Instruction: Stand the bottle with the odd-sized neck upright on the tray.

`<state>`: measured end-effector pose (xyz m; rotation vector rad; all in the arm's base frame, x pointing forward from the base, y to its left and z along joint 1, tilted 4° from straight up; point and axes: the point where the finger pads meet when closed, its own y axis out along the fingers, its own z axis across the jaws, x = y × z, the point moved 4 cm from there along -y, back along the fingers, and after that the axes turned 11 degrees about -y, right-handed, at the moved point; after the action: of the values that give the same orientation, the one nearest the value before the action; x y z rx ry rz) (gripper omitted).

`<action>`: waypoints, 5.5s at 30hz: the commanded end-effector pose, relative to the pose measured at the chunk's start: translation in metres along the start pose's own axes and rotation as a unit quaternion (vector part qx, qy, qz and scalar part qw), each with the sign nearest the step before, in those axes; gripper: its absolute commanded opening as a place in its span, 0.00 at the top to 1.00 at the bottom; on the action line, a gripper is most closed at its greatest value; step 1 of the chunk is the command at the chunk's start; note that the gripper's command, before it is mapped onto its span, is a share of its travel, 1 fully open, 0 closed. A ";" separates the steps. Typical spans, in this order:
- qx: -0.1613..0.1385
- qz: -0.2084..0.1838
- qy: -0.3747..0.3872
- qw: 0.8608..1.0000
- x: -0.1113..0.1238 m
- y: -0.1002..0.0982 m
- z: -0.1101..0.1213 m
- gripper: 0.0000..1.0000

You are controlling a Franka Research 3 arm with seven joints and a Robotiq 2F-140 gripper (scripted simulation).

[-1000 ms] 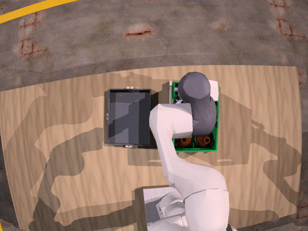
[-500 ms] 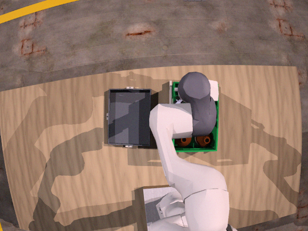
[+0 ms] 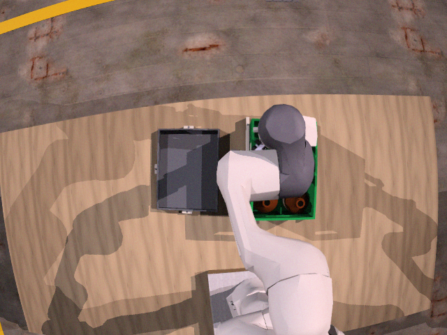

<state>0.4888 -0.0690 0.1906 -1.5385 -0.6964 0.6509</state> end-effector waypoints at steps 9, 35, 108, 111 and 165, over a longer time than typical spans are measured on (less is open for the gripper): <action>0.001 -0.001 -0.001 1.000 0.000 0.001 0.000 0.90; 0.001 -0.001 -0.001 1.000 0.000 0.001 0.000 0.90; 0.001 -0.001 -0.001 1.000 0.000 0.001 0.000 0.56; 0.001 -0.001 -0.001 1.000 0.000 0.001 0.000 0.56; 0.001 -0.001 -0.001 1.000 0.000 -0.086 0.000 0.90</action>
<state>0.4844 -0.0638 0.2746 -1.5312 -0.7051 0.6514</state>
